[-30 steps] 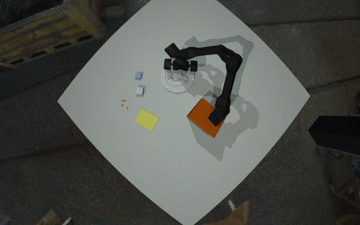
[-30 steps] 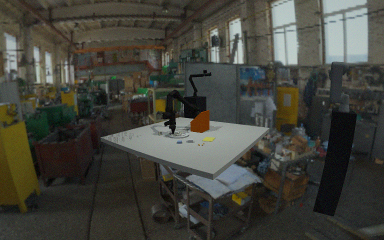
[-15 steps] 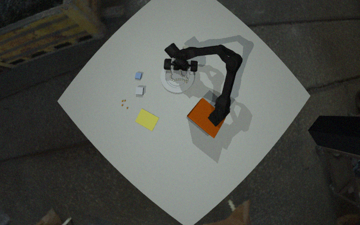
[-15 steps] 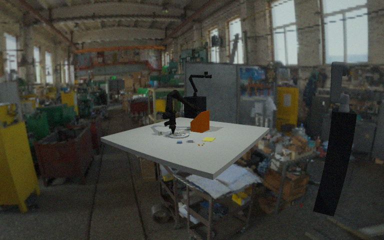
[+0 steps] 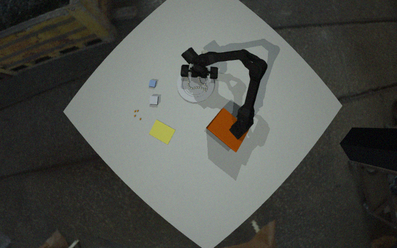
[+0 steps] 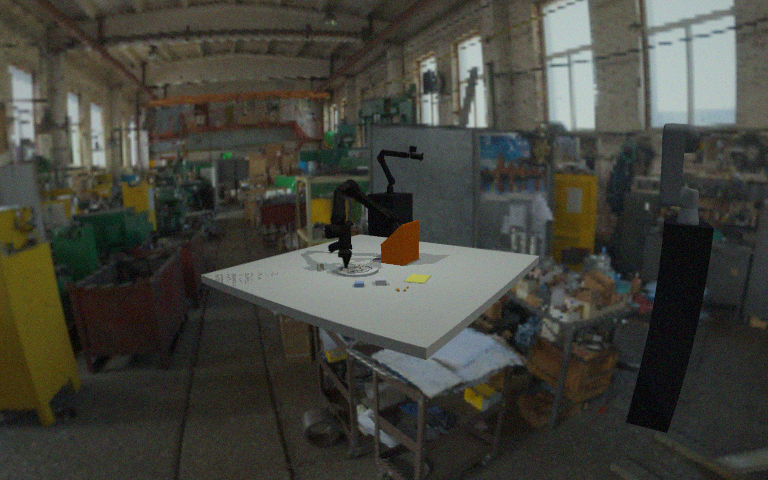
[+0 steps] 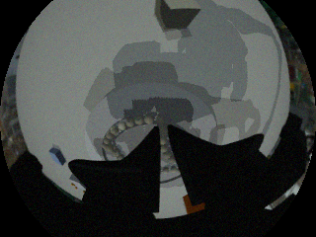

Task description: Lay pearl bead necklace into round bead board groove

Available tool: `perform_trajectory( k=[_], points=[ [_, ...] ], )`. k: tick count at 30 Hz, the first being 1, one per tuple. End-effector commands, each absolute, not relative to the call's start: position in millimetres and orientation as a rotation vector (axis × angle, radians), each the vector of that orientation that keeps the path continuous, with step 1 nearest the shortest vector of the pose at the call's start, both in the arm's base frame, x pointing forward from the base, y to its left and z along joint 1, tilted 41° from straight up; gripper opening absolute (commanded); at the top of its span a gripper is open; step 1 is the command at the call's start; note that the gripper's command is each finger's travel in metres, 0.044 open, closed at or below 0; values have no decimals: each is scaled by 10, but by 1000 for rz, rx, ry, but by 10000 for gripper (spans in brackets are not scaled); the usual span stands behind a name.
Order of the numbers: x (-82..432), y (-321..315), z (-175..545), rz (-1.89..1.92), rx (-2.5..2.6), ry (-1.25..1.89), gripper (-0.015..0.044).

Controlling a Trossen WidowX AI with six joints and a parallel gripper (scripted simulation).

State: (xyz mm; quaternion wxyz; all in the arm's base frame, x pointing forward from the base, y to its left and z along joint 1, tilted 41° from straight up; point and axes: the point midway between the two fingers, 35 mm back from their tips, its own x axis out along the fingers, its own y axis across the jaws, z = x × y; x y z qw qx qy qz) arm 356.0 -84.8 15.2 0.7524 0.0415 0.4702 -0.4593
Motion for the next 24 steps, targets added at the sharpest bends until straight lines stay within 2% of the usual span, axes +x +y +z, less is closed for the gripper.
perform_trajectory(
  k=[1, 24],
  points=[
    [3555, -816, 178, -1000, 89, 1030, 0],
    [3532, -941, 231, -999, 87, 1031, 0]
  ],
)
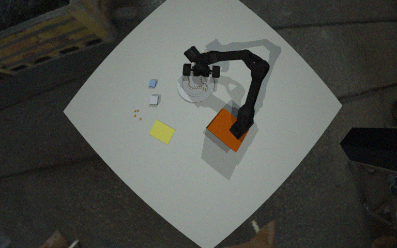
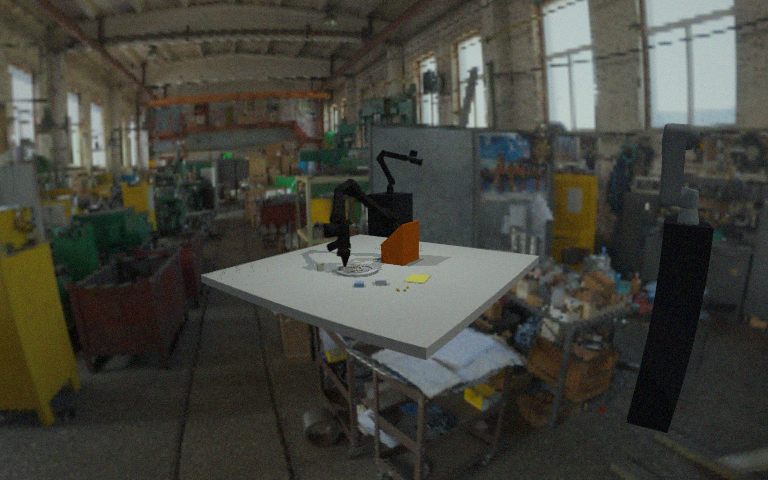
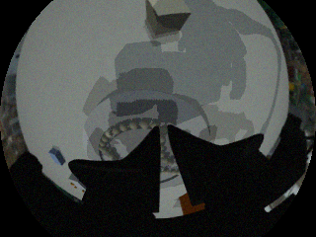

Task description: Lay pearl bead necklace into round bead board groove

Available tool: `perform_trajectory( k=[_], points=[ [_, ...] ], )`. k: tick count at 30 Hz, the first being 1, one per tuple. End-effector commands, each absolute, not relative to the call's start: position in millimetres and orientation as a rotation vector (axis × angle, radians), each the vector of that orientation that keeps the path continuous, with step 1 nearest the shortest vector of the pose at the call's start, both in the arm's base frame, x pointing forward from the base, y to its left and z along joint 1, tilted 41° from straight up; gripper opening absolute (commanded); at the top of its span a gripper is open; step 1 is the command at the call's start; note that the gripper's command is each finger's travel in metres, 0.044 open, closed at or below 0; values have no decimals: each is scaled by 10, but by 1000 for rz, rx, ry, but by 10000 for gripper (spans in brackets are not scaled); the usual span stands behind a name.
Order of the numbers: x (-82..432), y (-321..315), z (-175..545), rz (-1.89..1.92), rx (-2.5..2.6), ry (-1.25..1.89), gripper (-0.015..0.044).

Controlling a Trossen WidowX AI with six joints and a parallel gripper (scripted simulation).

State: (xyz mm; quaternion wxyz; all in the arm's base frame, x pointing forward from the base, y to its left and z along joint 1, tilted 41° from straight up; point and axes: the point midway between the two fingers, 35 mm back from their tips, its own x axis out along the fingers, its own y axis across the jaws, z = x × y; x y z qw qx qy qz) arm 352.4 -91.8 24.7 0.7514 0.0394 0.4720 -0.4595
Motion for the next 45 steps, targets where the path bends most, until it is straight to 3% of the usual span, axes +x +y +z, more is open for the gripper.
perform_trajectory(
  k=[1, 2, 19, 44, 45],
  points=[
    [3533, -949, 222, -999, 87, 1031, 0],
    [3534, -955, 216, -999, 87, 1031, 0],
    [3519, -930, 249, -1003, 84, 1033, 440],
    [3515, -908, 274, -998, 87, 1031, 440],
    [3512, -898, 280, -1000, 90, 1030, 414]
  ],
)
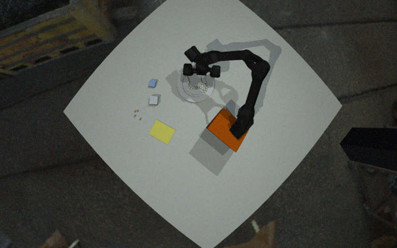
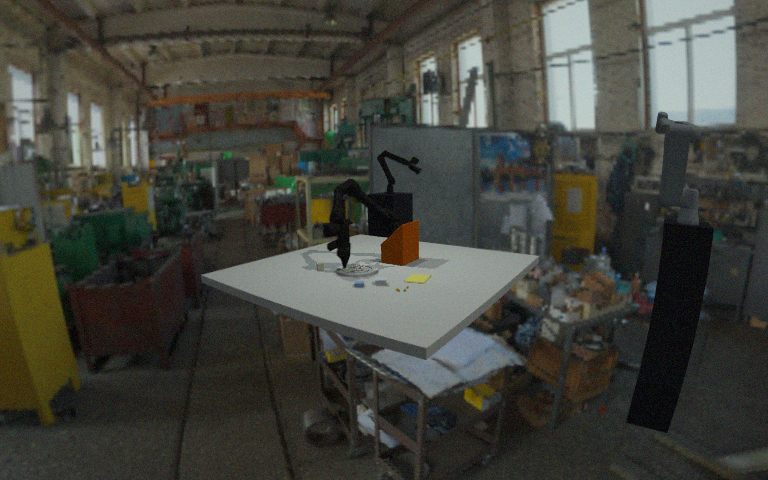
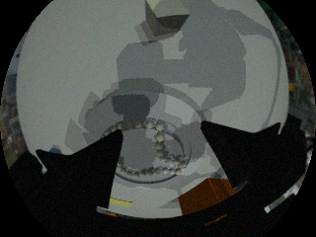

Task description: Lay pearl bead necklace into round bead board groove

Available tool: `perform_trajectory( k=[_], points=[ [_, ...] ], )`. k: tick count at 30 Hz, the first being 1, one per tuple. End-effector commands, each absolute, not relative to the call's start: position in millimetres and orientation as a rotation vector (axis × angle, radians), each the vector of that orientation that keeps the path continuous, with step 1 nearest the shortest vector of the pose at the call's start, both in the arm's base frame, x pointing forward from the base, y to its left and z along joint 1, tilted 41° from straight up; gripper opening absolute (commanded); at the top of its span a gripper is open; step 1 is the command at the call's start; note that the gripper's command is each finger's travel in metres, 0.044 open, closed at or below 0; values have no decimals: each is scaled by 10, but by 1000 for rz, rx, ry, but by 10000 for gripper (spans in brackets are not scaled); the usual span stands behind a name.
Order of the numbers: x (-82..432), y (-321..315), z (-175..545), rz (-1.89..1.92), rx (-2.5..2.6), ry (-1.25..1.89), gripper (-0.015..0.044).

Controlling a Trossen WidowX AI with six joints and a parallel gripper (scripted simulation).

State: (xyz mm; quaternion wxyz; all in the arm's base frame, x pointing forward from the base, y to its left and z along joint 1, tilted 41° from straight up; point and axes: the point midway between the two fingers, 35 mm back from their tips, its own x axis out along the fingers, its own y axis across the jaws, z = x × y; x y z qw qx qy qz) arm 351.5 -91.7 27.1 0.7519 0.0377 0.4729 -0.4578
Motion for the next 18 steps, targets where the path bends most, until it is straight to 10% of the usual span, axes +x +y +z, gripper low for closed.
perform_trajectory(
  k=[1, 11, 18],
  points=[
    [3504, -870, 295, -1005, 98, 1025, 387],
    [3417, -632, 427, -1049, 171, 983, 125],
    [3435, -667, 377, -1044, 172, 984, 120]
  ],
)
